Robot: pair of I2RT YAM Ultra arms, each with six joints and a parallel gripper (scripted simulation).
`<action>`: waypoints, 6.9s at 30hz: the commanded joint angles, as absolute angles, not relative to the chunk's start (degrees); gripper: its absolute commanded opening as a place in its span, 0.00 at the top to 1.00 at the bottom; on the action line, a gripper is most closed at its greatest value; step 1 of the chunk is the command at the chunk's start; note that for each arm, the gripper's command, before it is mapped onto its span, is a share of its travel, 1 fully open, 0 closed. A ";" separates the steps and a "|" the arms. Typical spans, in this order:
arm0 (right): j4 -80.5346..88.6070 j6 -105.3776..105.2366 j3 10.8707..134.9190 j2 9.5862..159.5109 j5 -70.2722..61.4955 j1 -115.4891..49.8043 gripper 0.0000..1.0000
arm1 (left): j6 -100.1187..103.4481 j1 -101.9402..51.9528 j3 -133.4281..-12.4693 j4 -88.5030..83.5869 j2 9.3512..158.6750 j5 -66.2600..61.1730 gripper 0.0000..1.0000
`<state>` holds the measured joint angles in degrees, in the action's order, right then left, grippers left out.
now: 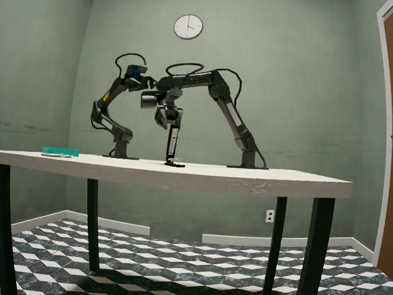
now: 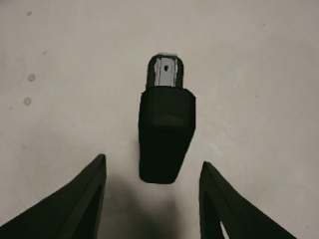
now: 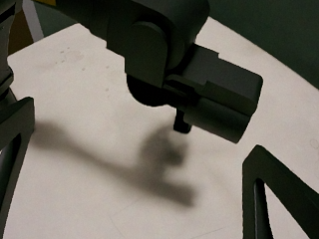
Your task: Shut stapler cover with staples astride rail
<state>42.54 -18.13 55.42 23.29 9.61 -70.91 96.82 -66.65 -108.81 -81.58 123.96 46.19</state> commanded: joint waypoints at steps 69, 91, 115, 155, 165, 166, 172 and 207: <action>43.71 -18.10 56.55 23.28 9.99 -71.49 0.00 | 85.49 -58.78 -102.44 -68.55 119.23 40.34 1.00; 43.71 -18.10 56.55 23.28 9.99 -71.49 0.00 | 76.82 -50.58 -106.62 -69.93 120.49 24.38 1.00; 43.71 -18.10 56.55 23.28 9.99 -71.49 0.00 | 69.58 -42.62 -113.71 -74.21 125.66 8.89 1.00; 43.71 -18.10 56.55 23.28 9.99 -71.49 0.00 | 60.32 -33.72 -128.59 -85.31 137.61 -9.79 1.00; 43.71 -18.10 56.55 23.28 9.99 -71.49 0.00 | 60.39 -33.72 -128.64 -85.35 137.63 -9.79 0.89; 43.71 -18.10 56.55 23.28 9.99 -71.49 0.00 | 60.39 -33.72 -128.64 -85.35 137.63 -9.79 0.77; 43.71 -18.10 56.55 23.28 9.99 -71.49 0.00 | 60.37 -33.69 -128.98 -85.66 137.78 -9.37 0.48; 21.07 -16.72 44.91 31.88 5.40 -64.22 0.00 | 30.65 -34.75 -119.62 -76.05 125.55 -4.38 0.00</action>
